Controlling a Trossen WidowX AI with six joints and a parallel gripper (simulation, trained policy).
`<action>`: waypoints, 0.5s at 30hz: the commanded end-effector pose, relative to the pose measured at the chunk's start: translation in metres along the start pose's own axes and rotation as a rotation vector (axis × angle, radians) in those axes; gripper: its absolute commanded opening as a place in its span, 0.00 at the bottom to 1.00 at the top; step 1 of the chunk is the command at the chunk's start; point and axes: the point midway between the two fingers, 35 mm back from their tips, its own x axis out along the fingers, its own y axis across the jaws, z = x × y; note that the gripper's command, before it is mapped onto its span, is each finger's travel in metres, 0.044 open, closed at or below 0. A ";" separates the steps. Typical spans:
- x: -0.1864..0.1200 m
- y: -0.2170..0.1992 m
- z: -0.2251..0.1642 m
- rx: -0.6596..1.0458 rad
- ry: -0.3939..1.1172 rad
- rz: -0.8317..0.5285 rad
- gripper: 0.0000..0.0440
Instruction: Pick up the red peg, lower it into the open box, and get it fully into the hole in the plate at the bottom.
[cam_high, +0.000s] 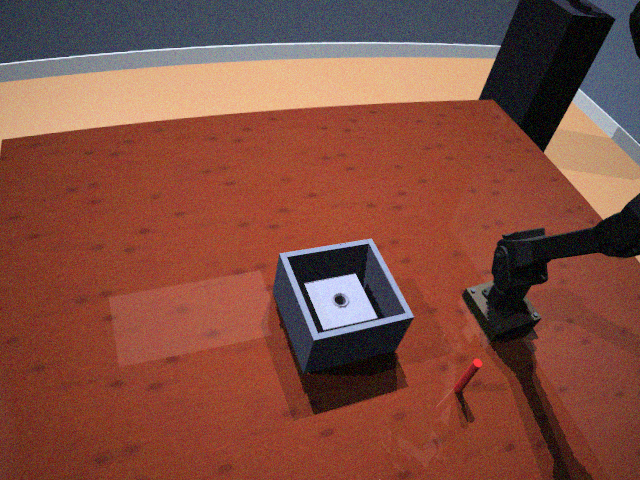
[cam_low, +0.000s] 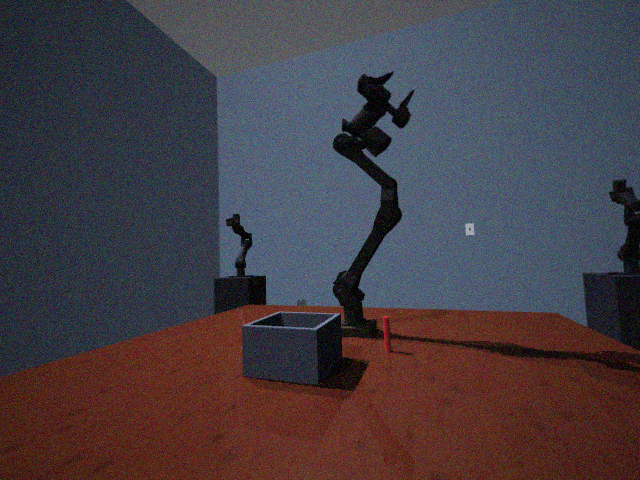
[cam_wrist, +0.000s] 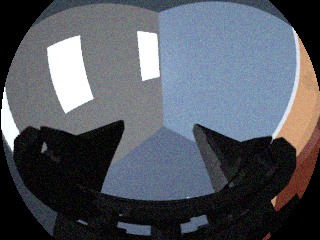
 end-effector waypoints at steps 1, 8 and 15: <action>-0.001 0.003 -0.002 0.002 0.003 0.011 0.97; -0.018 0.044 -0.026 0.110 0.099 0.178 1.00; -0.046 0.089 -0.045 0.238 0.212 0.356 1.00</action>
